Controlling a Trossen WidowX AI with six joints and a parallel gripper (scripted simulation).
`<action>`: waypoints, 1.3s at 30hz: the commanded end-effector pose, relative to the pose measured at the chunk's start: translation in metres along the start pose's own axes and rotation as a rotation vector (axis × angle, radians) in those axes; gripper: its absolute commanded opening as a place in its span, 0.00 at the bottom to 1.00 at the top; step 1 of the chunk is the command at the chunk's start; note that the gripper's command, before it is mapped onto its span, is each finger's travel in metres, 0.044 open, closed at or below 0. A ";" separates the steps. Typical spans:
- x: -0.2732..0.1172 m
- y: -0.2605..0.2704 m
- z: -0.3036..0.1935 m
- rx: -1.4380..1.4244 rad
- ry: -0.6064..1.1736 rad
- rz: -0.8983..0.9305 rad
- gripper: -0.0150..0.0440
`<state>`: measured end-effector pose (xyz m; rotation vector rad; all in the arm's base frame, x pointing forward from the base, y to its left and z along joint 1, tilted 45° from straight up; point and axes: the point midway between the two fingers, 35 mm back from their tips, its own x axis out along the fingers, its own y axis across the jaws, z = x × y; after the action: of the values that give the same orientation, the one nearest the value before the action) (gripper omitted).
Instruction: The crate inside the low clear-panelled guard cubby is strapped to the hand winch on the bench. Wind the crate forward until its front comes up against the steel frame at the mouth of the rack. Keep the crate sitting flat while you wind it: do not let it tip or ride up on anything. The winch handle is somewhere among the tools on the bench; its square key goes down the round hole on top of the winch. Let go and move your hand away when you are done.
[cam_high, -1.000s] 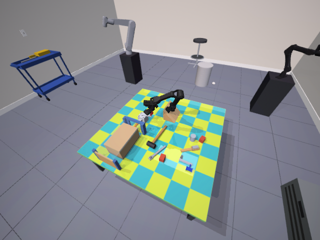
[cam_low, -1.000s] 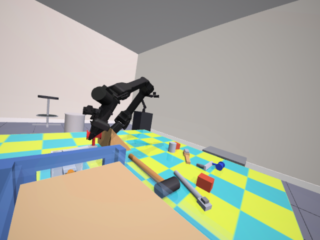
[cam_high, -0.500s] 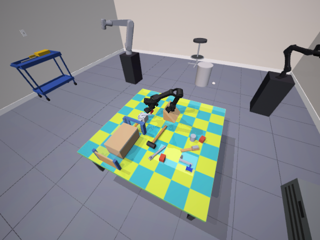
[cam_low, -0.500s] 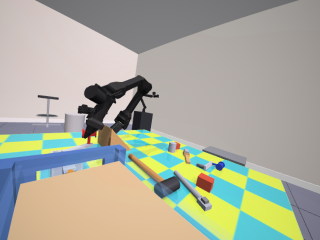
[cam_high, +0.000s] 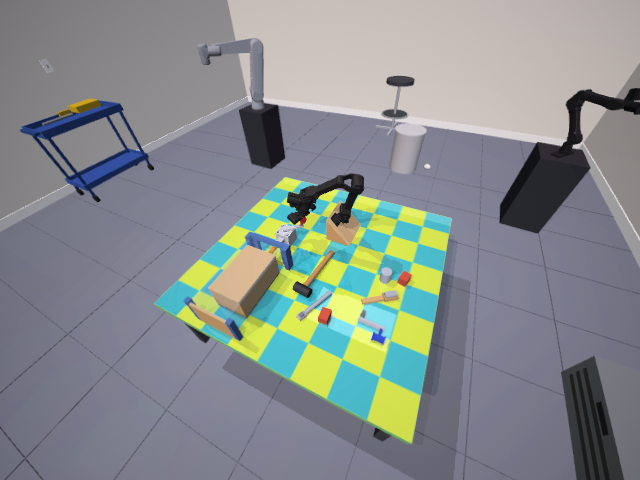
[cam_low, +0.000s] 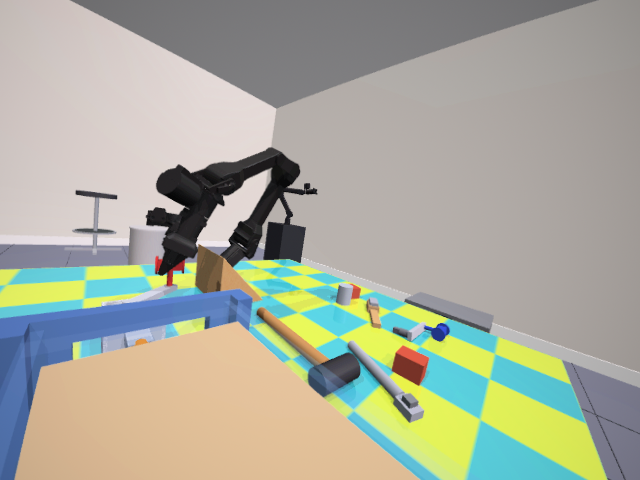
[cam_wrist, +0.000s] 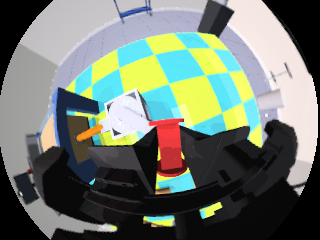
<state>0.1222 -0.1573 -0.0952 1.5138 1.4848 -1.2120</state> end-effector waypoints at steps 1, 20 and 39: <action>0.005 -0.008 0.014 0.011 -0.030 -0.026 0.25; 0.016 -0.015 0.042 0.011 -0.033 -0.026 0.25; 0.027 -0.012 0.070 0.011 -0.035 -0.026 0.25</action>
<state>0.0968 -0.1941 -0.1294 1.5094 1.5143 -1.2327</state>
